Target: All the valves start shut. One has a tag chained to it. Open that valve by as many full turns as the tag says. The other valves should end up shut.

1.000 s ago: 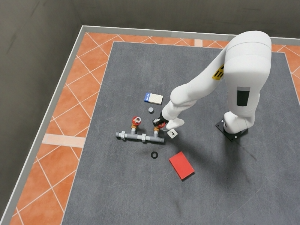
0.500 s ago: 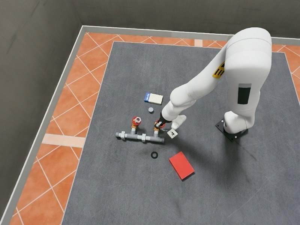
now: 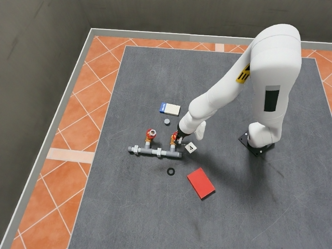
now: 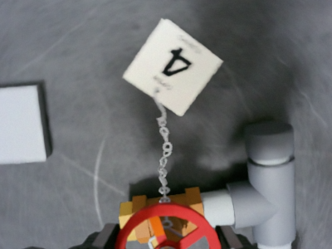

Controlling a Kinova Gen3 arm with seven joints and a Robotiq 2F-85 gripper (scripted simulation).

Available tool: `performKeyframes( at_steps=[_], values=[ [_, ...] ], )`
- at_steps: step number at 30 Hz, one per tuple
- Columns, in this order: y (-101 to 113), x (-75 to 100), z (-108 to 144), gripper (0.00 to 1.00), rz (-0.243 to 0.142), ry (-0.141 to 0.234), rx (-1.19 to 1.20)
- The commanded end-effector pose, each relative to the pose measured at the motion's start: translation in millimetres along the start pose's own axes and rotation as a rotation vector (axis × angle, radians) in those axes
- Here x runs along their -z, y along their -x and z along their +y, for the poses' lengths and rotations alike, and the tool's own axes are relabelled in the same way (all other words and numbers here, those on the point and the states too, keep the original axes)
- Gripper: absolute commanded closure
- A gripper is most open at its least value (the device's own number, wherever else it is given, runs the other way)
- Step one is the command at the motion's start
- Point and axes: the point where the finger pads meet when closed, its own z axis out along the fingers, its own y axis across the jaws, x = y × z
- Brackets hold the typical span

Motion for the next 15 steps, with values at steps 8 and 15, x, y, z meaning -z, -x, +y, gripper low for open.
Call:
performKeyframes(
  at_steps=[8, 15],
  values=[
    [0.3, 0.0, -0.1, 0.45, -0.01, 0.005, 0.308],
    [0.3, 0.0, -0.1, 0.45, -0.011, 0.004, 0.573]
  ],
)
